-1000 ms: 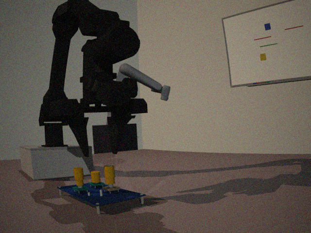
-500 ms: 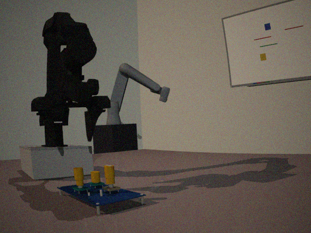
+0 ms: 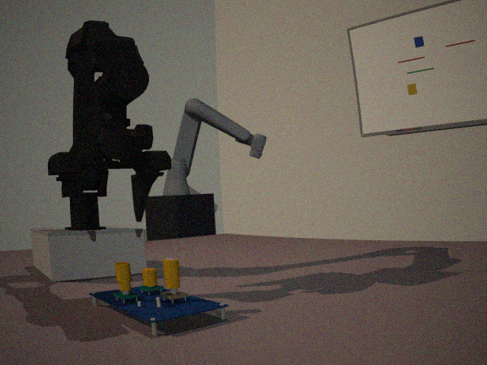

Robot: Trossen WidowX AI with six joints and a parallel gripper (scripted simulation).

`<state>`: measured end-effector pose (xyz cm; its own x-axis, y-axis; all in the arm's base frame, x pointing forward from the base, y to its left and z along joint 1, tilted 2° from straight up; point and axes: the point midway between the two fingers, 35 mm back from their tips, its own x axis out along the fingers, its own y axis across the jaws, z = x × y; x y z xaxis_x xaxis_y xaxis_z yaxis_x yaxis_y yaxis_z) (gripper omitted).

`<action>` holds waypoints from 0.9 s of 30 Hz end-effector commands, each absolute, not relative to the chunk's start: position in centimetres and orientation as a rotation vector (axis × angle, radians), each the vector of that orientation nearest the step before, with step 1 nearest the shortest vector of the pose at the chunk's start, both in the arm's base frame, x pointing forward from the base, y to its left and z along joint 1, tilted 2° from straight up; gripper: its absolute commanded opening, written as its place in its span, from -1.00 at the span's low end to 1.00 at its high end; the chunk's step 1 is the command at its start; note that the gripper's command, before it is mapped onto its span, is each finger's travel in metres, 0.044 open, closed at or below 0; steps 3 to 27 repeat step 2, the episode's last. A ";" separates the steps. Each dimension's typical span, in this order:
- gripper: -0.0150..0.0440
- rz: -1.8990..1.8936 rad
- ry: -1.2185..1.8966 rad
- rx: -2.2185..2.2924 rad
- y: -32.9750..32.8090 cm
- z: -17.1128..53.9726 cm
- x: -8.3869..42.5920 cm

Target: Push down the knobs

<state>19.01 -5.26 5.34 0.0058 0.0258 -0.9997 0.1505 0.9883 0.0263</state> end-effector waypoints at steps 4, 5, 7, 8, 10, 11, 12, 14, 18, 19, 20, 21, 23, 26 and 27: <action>1.00 -0.099 1.568 0.134 -5.3 5.3 18.8; 1.00 -0.099 1.568 0.134 -5.3 5.3 18.8; 1.00 -0.099 1.568 0.134 -5.3 5.3 18.8; 1.00 -0.099 1.568 0.134 -5.3 5.3 18.8; 1.00 -0.099 1.568 0.134 -5.3 5.3 18.8; 1.00 -0.099 1.568 0.134 -5.3 5.3 18.8; 1.00 -0.099 1.568 0.134 -5.3 5.3 18.8; 1.00 -0.099 1.568 0.134 -5.3 5.3 18.8; 1.00 -0.099 1.568 0.134 -5.3 5.3 18.8; 1.00 -0.099 1.568 0.134 -5.3 5.3 18.8; 1.00 -0.099 1.568 0.134 -5.3 5.3 18.8; 1.00 -0.099 1.568 0.134 -5.3 5.3 18.8; 1.00 -0.099 1.568 0.134 -5.3 5.3 18.8; 1.00 -0.099 1.568 0.134 -5.3 5.3 18.8; 1.00 -0.099 1.568 0.134 -5.3 5.3 18.8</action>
